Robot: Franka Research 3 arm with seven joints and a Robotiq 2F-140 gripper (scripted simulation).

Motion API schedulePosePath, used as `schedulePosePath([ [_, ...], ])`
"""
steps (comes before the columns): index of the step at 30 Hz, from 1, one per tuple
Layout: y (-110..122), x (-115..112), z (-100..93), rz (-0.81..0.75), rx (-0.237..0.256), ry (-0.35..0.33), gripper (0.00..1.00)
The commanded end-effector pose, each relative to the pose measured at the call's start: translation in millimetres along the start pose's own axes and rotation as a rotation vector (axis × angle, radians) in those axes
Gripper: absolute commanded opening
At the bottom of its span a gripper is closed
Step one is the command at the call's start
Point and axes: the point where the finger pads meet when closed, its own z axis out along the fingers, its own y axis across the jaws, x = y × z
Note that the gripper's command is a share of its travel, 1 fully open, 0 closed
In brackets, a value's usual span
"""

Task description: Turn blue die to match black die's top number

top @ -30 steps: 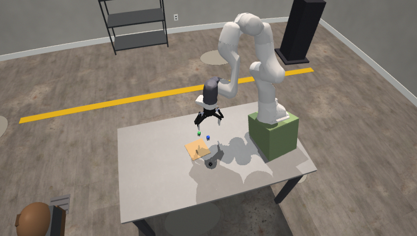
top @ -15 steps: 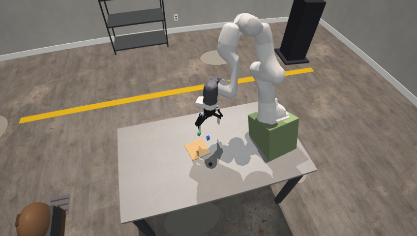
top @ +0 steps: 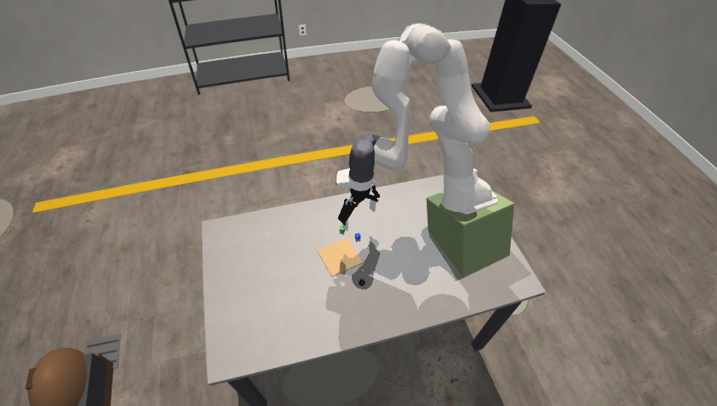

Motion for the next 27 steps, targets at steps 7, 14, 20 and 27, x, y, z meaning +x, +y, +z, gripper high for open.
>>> schedulePosePath([
  [7,-2,0,3.1,-0.262,0.006,0.002,1.0],
  [14,-2,0,6.0,-0.385,0.005,0.003,1.0],
  [20,-2,0,8.7,-0.501,0.005,0.003,1.0],
  [27,-1,0,11.6,-0.618,0.005,0.003,1.0],
])
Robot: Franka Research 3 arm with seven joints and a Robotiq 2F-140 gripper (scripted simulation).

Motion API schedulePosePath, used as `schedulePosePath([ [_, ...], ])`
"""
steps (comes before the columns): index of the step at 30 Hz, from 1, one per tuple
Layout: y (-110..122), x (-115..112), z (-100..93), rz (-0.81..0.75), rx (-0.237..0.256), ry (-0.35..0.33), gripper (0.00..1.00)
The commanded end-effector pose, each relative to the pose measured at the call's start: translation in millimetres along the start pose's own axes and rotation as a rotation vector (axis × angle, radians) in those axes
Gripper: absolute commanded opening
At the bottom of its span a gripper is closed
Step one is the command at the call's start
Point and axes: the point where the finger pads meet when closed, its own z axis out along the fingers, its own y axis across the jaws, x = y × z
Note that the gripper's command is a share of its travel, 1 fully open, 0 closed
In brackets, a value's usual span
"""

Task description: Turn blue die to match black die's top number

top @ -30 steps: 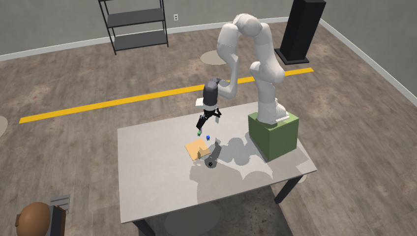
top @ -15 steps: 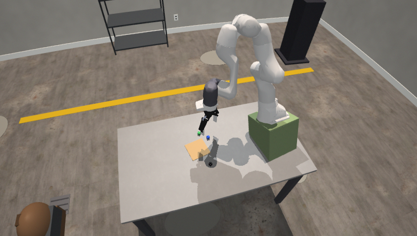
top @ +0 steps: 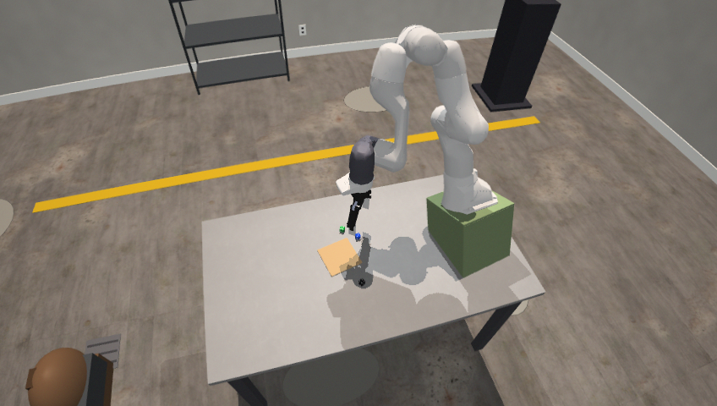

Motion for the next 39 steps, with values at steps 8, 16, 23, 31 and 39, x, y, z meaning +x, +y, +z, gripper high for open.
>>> schedulePosePath([
  [8,-2,0,4.3,-0.296,0.005,0.003,1.0],
  [16,-2,-1,7.6,-0.43,0.005,0.002,1.0],
  [23,-2,-1,10.4,-0.547,0.006,0.001,1.0],
  [31,-2,-2,13.4,-0.668,0.008,0.0,1.0],
  [39,-2,-2,14.5,-0.71,0.008,0.0,0.21],
])
